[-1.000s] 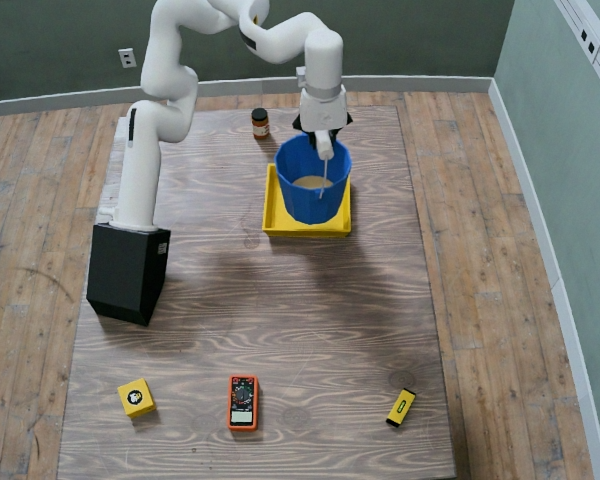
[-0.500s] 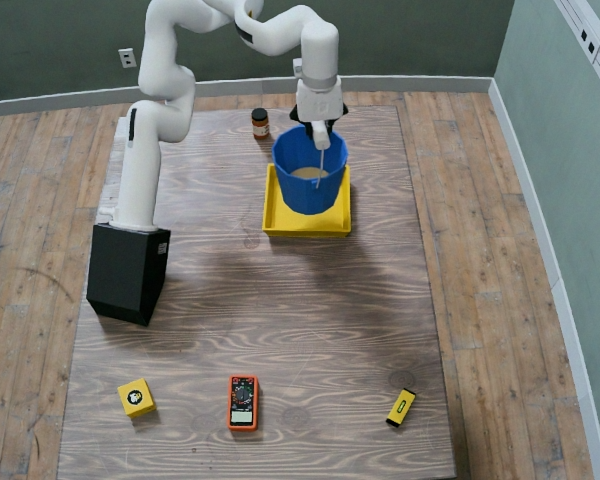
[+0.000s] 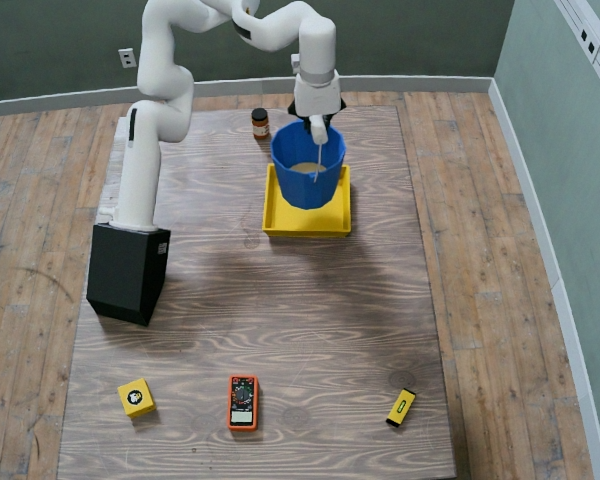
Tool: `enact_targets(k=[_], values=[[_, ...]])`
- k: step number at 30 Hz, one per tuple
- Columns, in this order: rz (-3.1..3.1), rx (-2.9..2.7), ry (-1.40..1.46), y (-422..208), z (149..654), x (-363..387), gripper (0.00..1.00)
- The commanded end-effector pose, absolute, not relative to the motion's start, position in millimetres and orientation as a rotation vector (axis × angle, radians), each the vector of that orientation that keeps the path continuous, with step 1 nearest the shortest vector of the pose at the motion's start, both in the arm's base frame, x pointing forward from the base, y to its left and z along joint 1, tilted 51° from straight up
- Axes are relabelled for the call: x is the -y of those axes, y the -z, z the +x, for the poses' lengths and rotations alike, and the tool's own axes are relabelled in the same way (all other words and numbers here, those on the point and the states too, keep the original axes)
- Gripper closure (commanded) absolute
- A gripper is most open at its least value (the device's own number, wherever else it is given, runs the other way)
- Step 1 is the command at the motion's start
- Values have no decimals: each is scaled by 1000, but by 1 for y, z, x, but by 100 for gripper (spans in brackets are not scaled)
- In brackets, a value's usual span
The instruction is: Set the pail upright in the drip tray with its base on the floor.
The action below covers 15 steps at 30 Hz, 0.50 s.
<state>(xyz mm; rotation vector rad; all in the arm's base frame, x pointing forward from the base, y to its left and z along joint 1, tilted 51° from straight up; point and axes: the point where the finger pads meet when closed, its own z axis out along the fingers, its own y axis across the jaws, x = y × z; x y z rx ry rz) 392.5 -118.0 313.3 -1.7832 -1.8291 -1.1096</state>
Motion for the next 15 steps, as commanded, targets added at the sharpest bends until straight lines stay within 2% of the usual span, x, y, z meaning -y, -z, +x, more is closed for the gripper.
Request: enact_targets(k=[1, 15], values=[[-1786, 1831, 1111, -316, 392, 117, 100], [-1786, 1831, 1111, -320, 391, 114, 100]])
